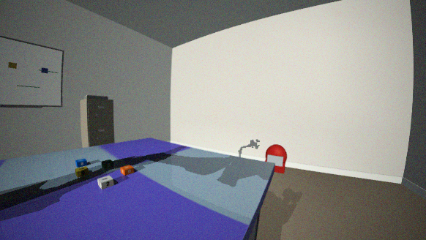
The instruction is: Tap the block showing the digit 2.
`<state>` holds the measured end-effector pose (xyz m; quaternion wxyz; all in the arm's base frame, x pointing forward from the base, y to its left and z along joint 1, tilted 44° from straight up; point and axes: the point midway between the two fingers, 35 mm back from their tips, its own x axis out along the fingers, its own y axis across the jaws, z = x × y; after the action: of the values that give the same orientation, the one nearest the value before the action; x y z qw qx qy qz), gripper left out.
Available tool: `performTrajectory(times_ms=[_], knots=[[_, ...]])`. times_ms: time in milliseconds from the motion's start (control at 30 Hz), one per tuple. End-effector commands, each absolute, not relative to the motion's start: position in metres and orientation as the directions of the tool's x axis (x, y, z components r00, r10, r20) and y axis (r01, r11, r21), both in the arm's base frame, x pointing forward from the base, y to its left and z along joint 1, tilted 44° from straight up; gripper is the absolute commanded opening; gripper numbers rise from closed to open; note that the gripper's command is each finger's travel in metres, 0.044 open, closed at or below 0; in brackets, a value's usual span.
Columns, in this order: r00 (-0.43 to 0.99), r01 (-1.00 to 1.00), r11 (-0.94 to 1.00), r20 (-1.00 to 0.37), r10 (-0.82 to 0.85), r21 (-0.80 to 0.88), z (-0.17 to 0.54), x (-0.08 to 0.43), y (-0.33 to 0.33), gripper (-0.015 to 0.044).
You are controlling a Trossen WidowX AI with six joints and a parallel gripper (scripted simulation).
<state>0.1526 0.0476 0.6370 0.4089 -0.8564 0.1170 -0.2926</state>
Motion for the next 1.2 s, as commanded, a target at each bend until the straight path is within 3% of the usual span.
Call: performTrajectory(times_ms=[0, 67, 200, 400, 567, 733, 967, 1167], knots=[[0.797, 0.042, -0.639, 0.411, -0.442, -0.768, 0.637, 0.151, 0.046, 0.0400], [0.766, 0.090, -0.615, 0.449, -0.460, -0.783, 0.640, 0.138, 0.030, 0.0400], [0.731, 0.338, -0.314, 0.458, -0.506, -0.887, 0.638, 0.112, -0.040, 0.0400], [0.723, 0.512, 0.110, 0.359, -0.591, -0.852, 0.606, 0.115, -0.129, 0.0400], [0.746, 0.551, 0.465, 0.160, -0.646, -0.693, 0.548, 0.151, -0.197, 0.0400], [0.762, 0.524, 0.688, -0.084, -0.642, -0.502, 0.475, 0.201, -0.233, 0.0400], [0.707, 0.472, 0.832, -0.439, -0.555, -0.291, 0.363, 0.267, -0.233, 0.0400], [0.542, 0.440, 0.868, -0.703, -0.460, -0.229, 0.264, 0.304, -0.196, 0.0400]])
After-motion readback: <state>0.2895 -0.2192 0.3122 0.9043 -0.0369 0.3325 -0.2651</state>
